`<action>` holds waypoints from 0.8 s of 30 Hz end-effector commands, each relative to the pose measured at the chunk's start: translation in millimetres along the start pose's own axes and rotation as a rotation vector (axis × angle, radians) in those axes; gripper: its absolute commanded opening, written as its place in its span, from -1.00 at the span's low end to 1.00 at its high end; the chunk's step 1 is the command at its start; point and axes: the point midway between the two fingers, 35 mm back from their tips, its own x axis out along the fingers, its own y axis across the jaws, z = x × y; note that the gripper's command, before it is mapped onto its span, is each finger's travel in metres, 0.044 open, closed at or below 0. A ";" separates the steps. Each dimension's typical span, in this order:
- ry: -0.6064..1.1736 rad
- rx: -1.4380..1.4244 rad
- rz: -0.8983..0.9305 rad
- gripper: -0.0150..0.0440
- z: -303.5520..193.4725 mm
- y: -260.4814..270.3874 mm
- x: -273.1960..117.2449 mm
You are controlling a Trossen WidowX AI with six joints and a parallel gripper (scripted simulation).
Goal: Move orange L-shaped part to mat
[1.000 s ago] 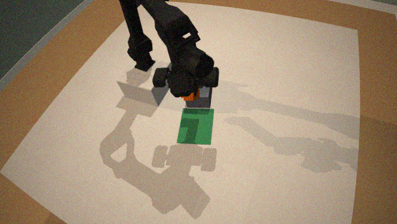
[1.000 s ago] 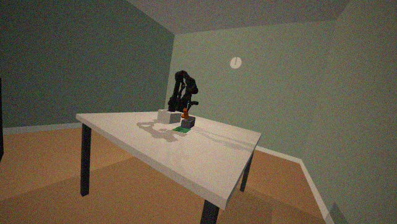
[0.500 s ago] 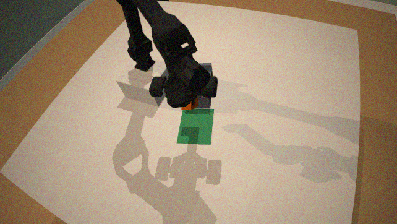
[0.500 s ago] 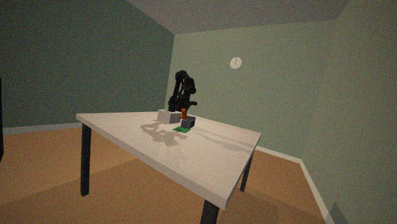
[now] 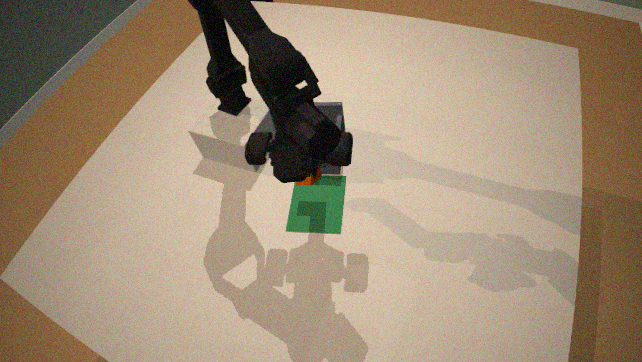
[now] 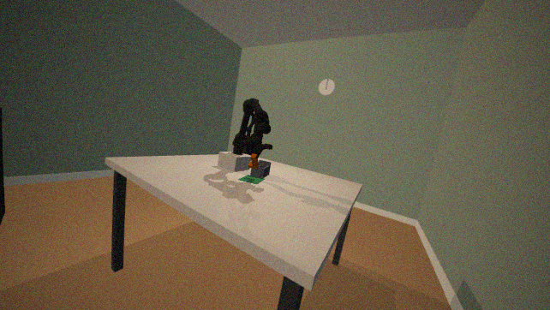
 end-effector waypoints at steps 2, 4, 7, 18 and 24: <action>0.008 -0.004 -0.002 -0.49 -0.6 0.2 11.5; 0.008 -0.004 -0.002 -0.49 -0.7 0.2 14.7; 0.008 -0.004 -0.002 -0.49 -0.7 0.2 19.4; 0.008 -0.004 -0.002 -0.49 -0.9 0.1 36.8; 0.008 -0.004 -0.002 -0.49 -1.1 0.0 46.4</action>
